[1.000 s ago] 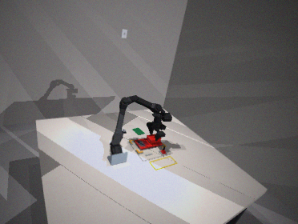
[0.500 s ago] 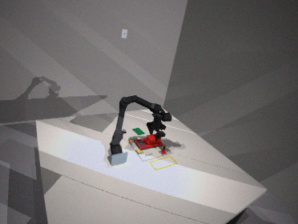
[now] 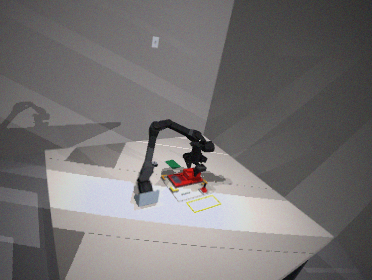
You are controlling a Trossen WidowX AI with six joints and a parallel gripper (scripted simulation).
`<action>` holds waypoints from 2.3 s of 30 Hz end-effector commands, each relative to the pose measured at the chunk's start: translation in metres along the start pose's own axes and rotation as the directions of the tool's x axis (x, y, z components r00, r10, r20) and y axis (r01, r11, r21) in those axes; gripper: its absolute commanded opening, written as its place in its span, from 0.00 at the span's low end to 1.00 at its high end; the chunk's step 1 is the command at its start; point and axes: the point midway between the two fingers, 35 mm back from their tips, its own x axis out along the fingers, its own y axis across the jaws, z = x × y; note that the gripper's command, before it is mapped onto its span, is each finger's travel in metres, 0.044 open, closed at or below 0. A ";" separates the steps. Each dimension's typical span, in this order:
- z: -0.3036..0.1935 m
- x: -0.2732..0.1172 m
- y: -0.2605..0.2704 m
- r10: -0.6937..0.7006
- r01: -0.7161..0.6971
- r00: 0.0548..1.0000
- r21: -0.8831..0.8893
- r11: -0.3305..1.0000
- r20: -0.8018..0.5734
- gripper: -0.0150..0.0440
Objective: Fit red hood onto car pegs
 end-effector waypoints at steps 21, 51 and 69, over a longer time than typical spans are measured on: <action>0.003 -0.048 -0.002 0.006 -0.006 1.000 0.000 1.000 -0.012 1.00; 0.002 -0.063 -0.002 0.012 -0.012 1.000 0.001 1.000 -0.016 1.00; 0.002 -0.063 -0.002 0.012 -0.012 1.000 0.001 1.000 -0.016 1.00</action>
